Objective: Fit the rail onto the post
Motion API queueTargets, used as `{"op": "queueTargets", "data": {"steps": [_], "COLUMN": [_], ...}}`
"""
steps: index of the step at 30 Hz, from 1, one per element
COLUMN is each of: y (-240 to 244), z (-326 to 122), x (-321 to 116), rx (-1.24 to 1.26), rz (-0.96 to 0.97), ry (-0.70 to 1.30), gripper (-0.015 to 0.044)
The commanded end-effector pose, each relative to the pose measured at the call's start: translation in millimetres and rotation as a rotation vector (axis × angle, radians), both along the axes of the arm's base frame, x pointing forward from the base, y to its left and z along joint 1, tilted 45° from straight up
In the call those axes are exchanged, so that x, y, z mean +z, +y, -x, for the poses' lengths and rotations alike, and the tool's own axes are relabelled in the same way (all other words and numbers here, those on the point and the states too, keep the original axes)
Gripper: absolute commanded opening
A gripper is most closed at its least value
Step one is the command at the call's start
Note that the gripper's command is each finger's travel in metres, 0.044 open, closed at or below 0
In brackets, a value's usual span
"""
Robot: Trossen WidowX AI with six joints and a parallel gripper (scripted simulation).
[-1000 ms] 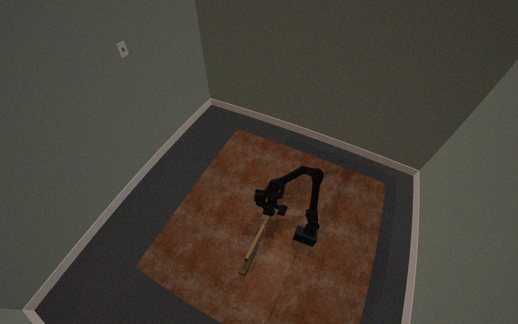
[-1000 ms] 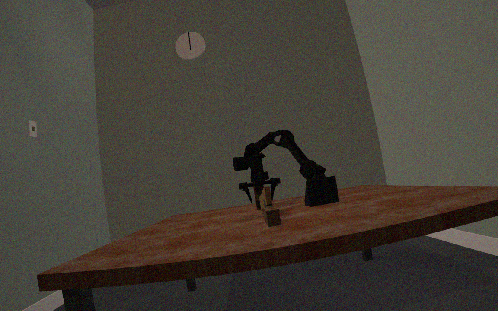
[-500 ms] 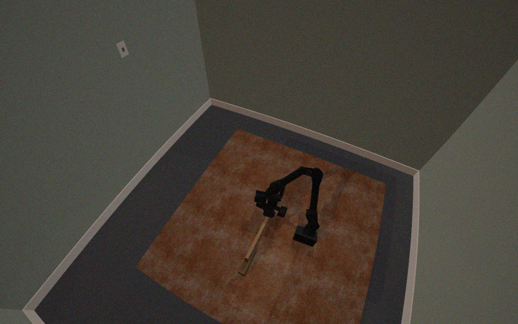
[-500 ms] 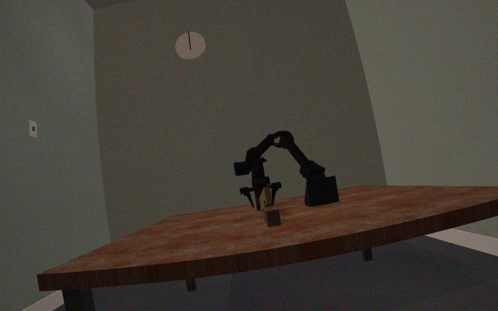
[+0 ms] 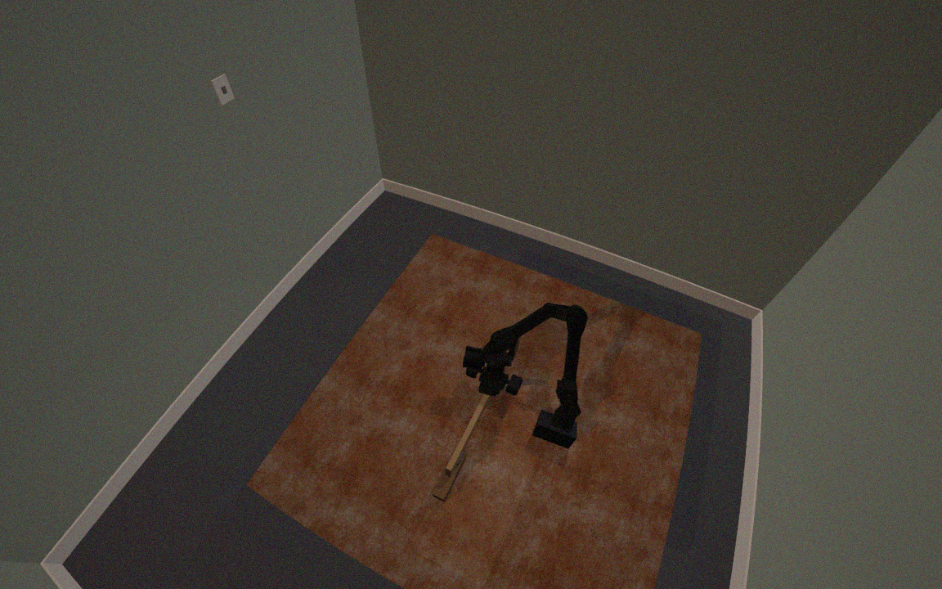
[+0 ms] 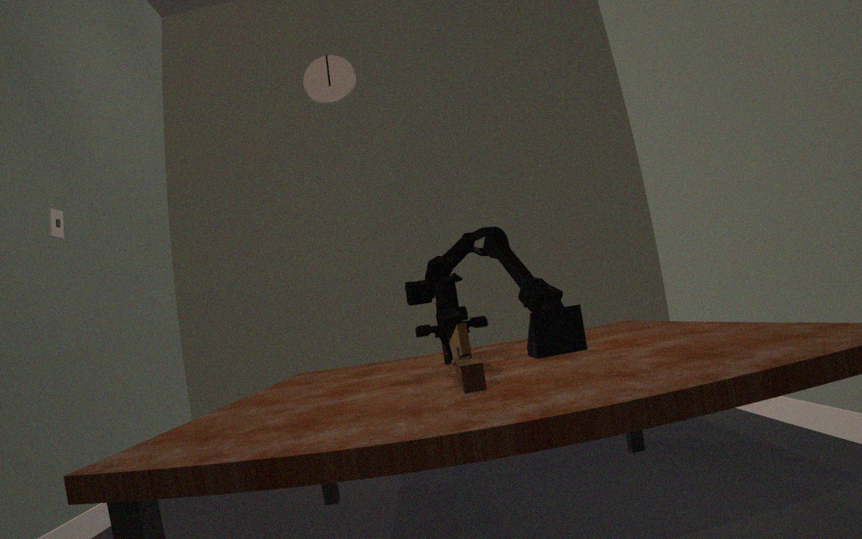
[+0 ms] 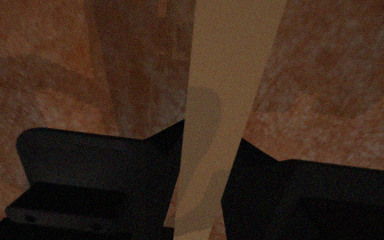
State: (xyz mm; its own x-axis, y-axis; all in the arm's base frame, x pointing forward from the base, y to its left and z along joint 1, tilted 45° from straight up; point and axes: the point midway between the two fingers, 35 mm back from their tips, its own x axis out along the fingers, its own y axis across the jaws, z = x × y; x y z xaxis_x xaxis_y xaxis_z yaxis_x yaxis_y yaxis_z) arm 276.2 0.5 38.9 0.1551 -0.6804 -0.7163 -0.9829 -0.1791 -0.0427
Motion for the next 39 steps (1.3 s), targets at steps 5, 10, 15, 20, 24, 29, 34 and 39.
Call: {"op": "queueTargets", "data": {"steps": [5, 10, 15, 20, 24, 29, 34, 39], "y": [-0.4, -0.4, -0.4, 1.3, 2.7, 4.4, 6.2, 8.0], "z": [-0.3, -0.3, -0.3, 0.2, 0.4, 0.6, 0.7, 0.8], "x": [0.0, 0.0, 0.0, 1.1, 2.5, 4.3, 6.1, 7.9], "rx": [0.003, 0.003, 0.003, 0.003, 0.003, 0.003, 0.003, 0.003], "rz": [0.004, 0.004, 0.004, 0.003, 0.003, 0.003, 0.003, 0.003], "ry": [0.000, 0.000, 0.000, 0.000, 0.000, 0.000, 0.000, 0.000], "gripper": [0.0000, 0.0000, 0.0000, 0.0000, 0.0000, 0.0000, 0.0000, 0.0000]}}
